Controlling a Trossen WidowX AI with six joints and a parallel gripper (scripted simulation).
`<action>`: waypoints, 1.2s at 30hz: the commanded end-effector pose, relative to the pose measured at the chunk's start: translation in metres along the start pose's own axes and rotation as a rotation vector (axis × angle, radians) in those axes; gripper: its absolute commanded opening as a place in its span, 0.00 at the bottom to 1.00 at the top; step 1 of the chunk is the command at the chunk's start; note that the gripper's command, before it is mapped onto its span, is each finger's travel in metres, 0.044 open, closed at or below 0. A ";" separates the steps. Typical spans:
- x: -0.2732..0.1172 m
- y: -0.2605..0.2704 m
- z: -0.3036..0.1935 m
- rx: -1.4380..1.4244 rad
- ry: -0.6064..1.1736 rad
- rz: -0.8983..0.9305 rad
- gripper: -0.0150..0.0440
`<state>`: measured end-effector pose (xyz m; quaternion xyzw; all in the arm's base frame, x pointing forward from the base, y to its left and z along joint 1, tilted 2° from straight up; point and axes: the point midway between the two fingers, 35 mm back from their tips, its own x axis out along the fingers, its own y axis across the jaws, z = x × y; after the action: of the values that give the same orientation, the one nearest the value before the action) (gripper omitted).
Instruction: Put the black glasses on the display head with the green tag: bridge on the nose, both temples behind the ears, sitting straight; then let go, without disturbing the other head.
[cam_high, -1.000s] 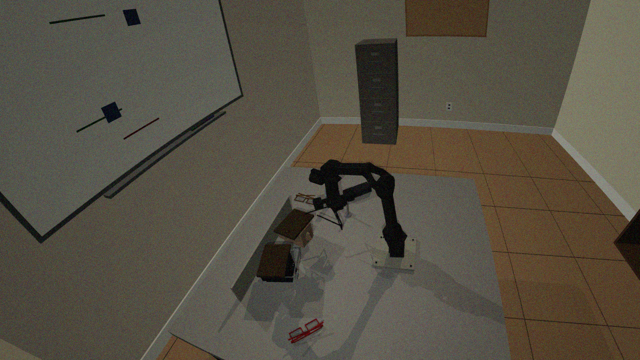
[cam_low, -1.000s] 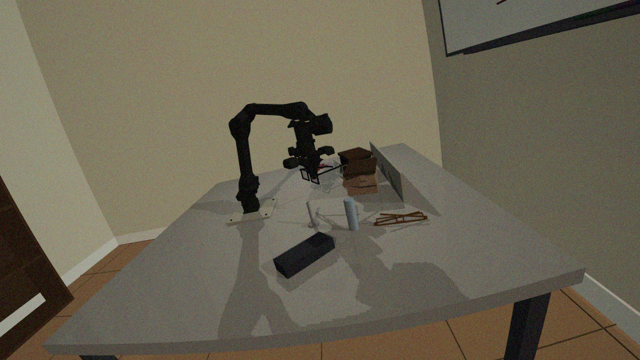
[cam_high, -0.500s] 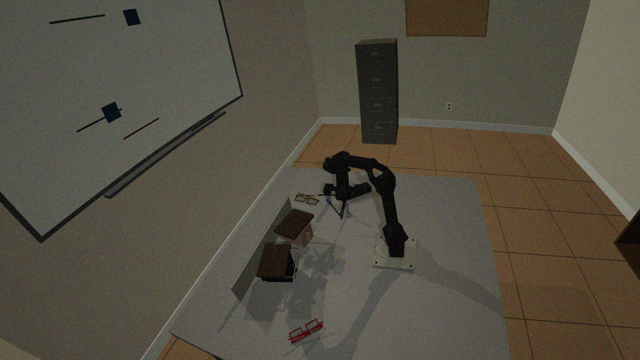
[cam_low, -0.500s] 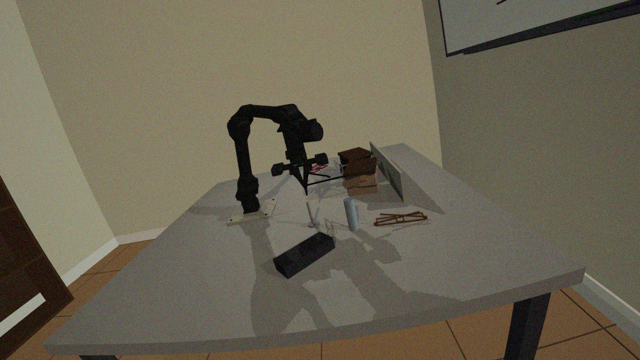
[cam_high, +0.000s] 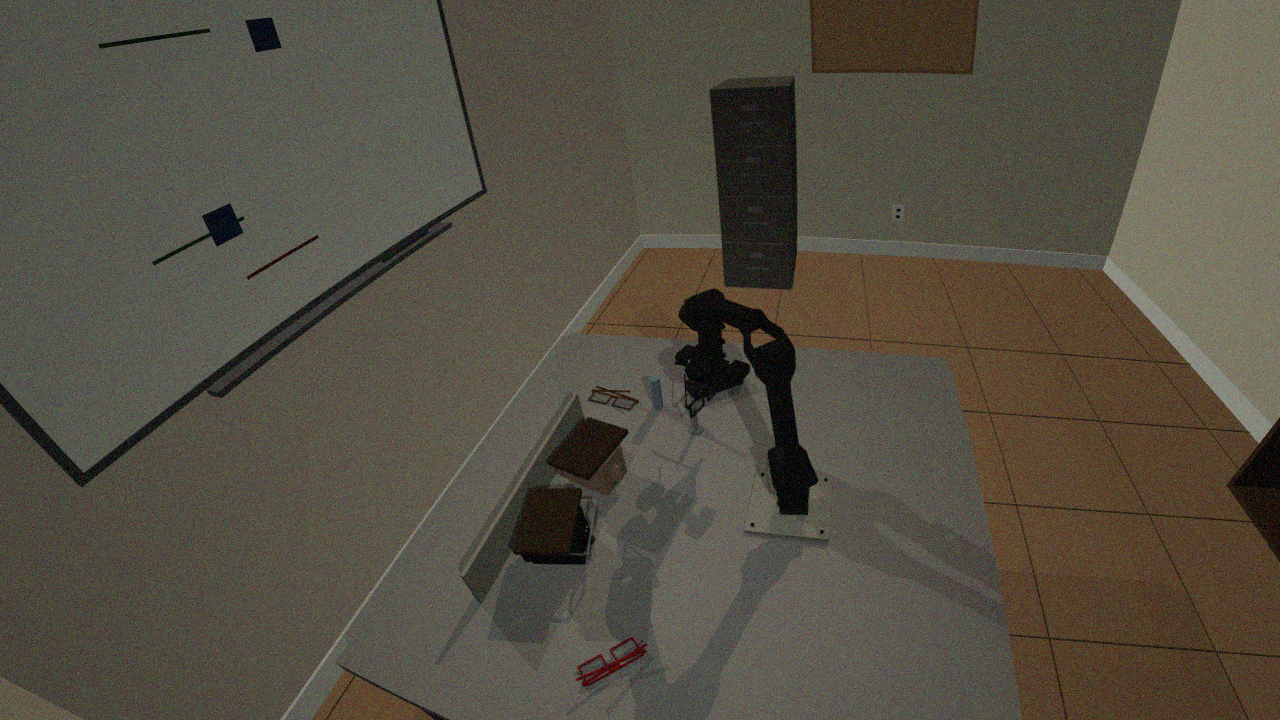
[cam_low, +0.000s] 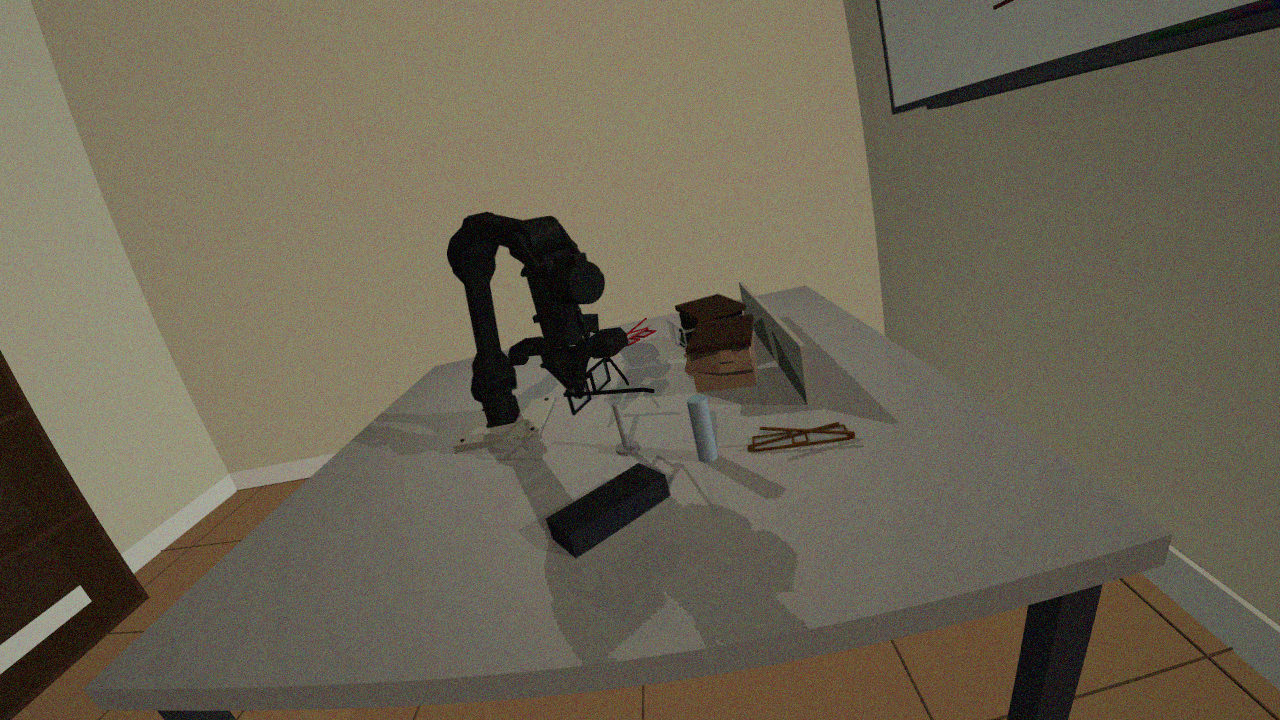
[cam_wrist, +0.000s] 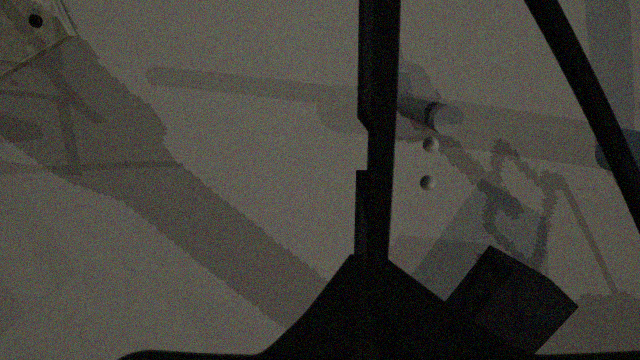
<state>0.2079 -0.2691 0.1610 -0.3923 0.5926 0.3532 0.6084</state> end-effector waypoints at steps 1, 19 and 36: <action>0.000 0.001 -0.005 0.038 -0.005 -0.001 0.25; 0.059 0.001 -0.004 0.038 -0.005 -0.001 0.25; 0.060 0.010 -0.010 0.038 -0.005 0.000 0.25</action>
<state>0.1998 -0.2761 0.0994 -0.3769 0.5993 0.3429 0.6174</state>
